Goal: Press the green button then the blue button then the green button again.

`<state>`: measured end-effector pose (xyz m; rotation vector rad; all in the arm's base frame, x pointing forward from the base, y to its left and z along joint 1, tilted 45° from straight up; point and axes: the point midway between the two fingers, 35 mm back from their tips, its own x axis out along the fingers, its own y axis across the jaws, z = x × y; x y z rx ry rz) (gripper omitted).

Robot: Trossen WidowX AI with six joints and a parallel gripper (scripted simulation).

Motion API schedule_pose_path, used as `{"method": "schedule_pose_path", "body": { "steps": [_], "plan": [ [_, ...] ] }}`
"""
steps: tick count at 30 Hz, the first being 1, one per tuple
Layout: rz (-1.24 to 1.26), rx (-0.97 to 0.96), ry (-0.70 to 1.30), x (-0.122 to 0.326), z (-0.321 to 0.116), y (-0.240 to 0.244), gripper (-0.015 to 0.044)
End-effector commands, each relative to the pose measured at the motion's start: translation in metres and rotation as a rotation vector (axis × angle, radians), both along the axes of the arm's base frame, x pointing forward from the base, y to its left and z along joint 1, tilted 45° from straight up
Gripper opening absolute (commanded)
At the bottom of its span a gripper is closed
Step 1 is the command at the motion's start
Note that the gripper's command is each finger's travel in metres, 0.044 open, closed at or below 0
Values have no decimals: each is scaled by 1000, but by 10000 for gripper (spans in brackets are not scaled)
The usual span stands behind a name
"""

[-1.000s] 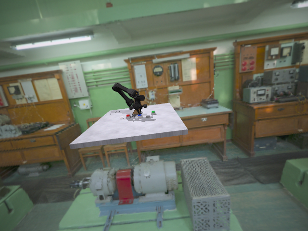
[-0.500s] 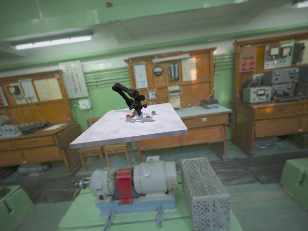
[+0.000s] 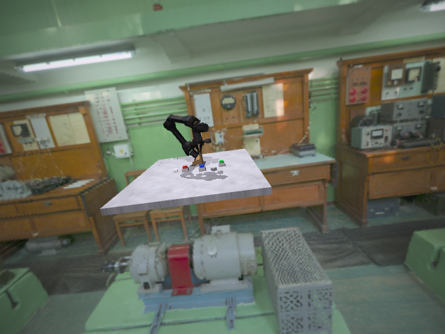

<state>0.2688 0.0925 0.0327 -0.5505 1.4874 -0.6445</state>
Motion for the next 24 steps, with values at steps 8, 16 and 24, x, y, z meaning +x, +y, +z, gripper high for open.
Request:
{"method": "schedule_pose_path", "body": {
  "steps": [8,16,24],
  "plan": [
    [-10,12,17,-46,-82,99,20],
    [-14,5,13,-58,-99,113,20],
    [-14,4,11,-60,-144,70,20]
  ]
}}
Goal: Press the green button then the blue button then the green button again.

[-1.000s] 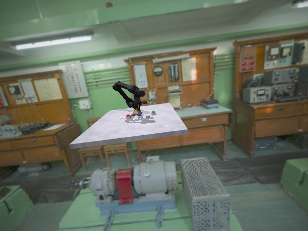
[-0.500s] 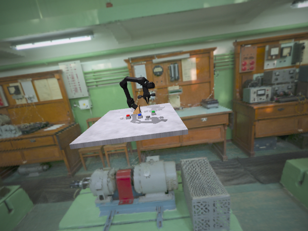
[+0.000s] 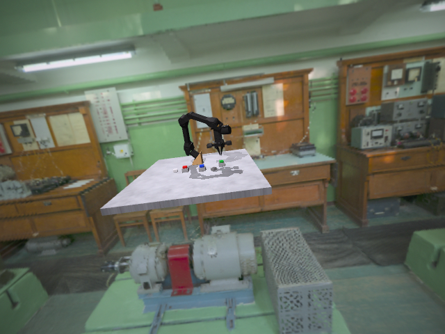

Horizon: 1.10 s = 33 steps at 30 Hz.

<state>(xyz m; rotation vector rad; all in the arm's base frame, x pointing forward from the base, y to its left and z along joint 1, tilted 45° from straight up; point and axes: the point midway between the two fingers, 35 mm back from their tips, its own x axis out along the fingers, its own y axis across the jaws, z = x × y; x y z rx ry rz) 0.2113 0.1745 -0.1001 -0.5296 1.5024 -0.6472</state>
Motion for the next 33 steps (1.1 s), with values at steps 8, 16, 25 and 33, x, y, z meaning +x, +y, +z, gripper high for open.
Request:
{"method": "schedule_pose_path", "body": {
  "steps": [8,16,25,33],
  "plan": [
    [4,-10,6,-3,-16,-17,20],
    [4,-10,6,-3,-26,-26,20],
    [4,-11,5,-4,-34,-35,20],
    [4,-11,5,-4,-34,-35,20]
  ]
}}
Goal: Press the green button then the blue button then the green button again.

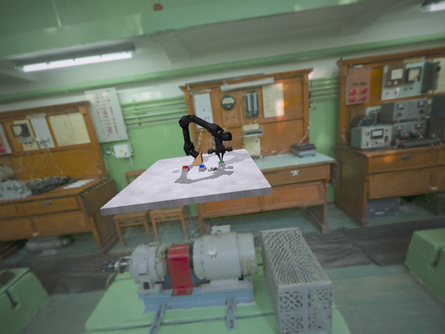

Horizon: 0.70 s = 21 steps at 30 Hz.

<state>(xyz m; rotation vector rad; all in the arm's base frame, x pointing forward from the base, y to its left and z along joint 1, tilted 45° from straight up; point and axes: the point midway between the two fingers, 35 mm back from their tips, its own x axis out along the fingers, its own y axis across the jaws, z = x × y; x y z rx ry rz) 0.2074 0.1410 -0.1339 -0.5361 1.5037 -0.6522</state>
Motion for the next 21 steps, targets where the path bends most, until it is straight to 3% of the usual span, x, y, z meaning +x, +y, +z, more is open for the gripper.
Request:
{"method": "schedule_pose_path", "body": {
  "steps": [1,12,19,21],
  "plan": [
    [4,-4,2,0,0,-1,20],
    [4,-4,2,0,0,-1,20],
    [4,-3,3,1,23,21,20],
    [4,-2,2,6,27,26,73]
  ]
}}
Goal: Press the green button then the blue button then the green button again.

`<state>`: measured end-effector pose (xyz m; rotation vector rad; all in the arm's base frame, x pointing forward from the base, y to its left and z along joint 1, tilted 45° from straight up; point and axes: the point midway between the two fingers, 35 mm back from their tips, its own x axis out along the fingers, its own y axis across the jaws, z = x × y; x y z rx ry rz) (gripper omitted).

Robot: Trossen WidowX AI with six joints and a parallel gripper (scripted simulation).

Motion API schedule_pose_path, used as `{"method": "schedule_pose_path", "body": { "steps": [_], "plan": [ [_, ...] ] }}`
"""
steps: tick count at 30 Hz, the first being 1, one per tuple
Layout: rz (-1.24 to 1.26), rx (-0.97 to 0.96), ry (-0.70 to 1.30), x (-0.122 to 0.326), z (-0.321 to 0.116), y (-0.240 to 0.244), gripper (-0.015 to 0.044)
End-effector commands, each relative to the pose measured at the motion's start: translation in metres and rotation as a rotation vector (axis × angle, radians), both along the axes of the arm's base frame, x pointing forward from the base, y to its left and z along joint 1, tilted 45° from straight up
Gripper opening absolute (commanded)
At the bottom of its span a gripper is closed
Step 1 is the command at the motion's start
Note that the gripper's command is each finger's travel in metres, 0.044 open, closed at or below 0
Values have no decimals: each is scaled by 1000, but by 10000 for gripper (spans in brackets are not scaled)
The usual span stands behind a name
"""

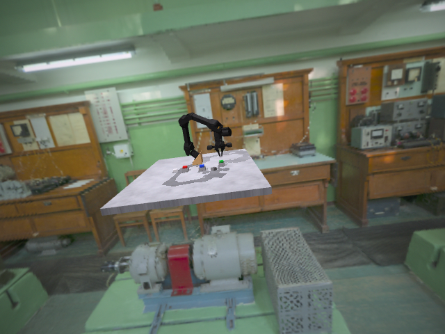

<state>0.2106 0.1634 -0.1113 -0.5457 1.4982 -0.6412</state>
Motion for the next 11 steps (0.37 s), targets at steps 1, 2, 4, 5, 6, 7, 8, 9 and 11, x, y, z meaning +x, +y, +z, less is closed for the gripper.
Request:
{"method": "schedule_pose_path", "body": {
  "steps": [1,2,4,5,6,7,8,9,11],
  "plan": [
    [-10,-3,3,9,9,9,99],
    [-10,-2,3,16,15,15,125],
    [-10,-2,2,31,28,26,177],
    [-10,-2,2,37,36,31,204],
    [-10,-2,2,43,42,35,230],
    [-10,-2,2,46,45,37,256],
    [-10,-2,2,47,47,37,282],
    [-10,-2,2,47,47,37,309],
    [-10,-2,2,47,47,37,335]
  ]
}}
